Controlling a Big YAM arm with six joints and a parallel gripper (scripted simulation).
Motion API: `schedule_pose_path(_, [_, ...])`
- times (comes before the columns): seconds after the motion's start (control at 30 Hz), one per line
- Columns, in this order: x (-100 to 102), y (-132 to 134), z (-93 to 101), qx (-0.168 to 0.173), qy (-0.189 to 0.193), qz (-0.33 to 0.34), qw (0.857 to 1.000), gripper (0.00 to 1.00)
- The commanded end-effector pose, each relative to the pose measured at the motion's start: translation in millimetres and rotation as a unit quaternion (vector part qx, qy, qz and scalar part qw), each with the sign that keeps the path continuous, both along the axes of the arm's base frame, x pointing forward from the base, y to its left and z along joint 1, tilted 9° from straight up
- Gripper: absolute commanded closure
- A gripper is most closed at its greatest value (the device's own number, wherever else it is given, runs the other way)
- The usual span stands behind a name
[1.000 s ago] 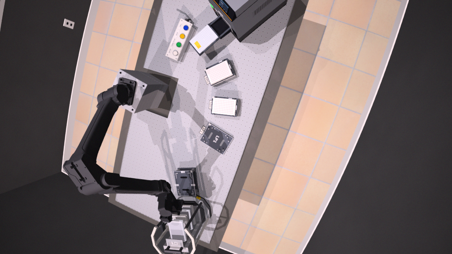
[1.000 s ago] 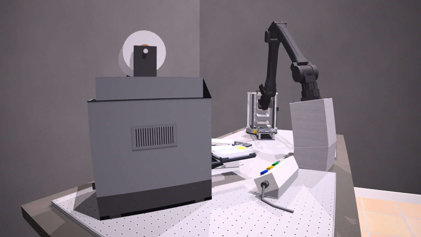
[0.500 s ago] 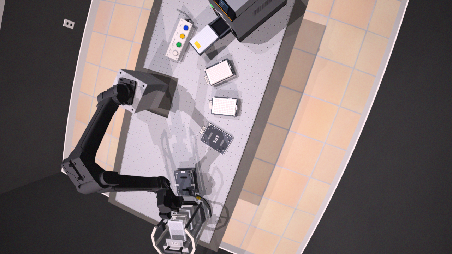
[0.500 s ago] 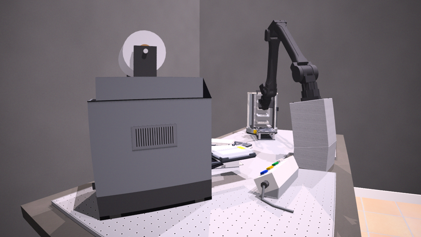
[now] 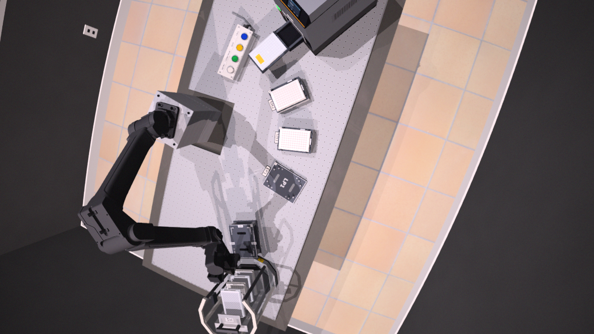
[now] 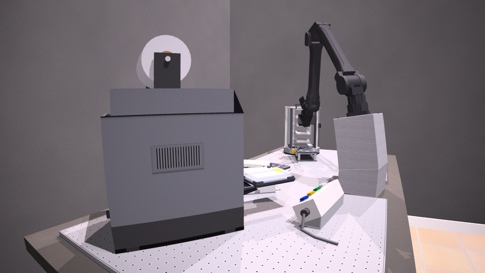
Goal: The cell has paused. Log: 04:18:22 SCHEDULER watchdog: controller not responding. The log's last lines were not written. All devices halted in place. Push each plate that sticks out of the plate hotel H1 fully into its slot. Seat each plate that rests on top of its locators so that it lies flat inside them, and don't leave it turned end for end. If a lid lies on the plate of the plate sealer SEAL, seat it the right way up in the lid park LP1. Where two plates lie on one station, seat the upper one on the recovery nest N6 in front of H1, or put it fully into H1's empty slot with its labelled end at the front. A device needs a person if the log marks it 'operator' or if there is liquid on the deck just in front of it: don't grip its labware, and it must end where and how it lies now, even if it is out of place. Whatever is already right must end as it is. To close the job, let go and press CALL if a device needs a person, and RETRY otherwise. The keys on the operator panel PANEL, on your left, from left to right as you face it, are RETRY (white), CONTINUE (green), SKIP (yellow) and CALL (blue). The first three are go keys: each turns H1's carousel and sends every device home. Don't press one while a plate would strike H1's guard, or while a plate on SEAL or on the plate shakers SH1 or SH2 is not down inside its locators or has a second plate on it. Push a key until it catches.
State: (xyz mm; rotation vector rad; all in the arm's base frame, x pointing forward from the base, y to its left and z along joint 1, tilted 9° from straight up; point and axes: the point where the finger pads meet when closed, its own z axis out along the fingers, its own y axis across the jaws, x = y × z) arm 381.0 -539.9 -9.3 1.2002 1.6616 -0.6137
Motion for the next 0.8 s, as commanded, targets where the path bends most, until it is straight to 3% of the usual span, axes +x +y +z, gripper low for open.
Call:
schedule_pose_path(0.0, [7.7,5.7,23.7,-0.018,-0.02,0.002,1.0,1.0])
schedule_pose_path(0.77, [-6.1,38.0,18.5,-0.017,-0.02,0.002,1.0,1.0])
